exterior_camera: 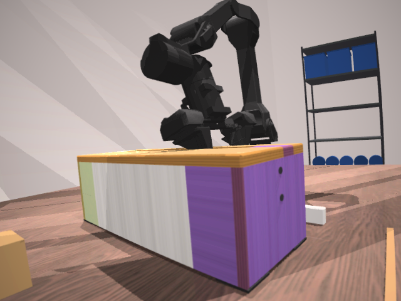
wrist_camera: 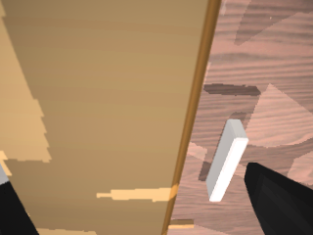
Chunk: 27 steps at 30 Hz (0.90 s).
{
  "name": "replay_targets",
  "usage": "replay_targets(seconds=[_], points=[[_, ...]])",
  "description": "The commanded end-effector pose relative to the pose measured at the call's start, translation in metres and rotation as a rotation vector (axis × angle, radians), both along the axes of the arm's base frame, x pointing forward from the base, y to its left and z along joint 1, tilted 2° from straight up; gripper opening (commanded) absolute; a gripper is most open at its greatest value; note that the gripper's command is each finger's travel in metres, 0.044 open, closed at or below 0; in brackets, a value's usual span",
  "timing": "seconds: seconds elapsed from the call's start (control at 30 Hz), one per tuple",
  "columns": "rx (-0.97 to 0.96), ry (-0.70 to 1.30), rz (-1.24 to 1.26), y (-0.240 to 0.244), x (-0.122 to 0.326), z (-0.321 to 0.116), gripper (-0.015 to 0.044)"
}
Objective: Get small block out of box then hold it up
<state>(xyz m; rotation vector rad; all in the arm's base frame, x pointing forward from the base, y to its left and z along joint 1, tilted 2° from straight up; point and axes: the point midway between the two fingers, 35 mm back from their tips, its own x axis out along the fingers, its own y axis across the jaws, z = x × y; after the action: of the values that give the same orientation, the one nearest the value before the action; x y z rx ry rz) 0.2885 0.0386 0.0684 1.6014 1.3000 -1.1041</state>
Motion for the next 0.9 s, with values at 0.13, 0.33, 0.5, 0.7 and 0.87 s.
replay_targets(seconds=[0.13, 0.33, 0.5, 0.7, 0.87], points=[[-0.001, -0.003, -0.002, 0.020, 0.004, 0.000, 0.0400], [0.001, -0.003, -0.002, 0.034, 0.007, 0.000, 0.0400], [0.002, -0.003, -0.002, 0.047, 0.009, 0.000, 0.0400], [0.003, -0.003, -0.002, 0.058, 0.011, 0.002, 0.0400], [0.004, 0.000, 0.000, 0.055, 0.009, 0.043, 0.0400]])
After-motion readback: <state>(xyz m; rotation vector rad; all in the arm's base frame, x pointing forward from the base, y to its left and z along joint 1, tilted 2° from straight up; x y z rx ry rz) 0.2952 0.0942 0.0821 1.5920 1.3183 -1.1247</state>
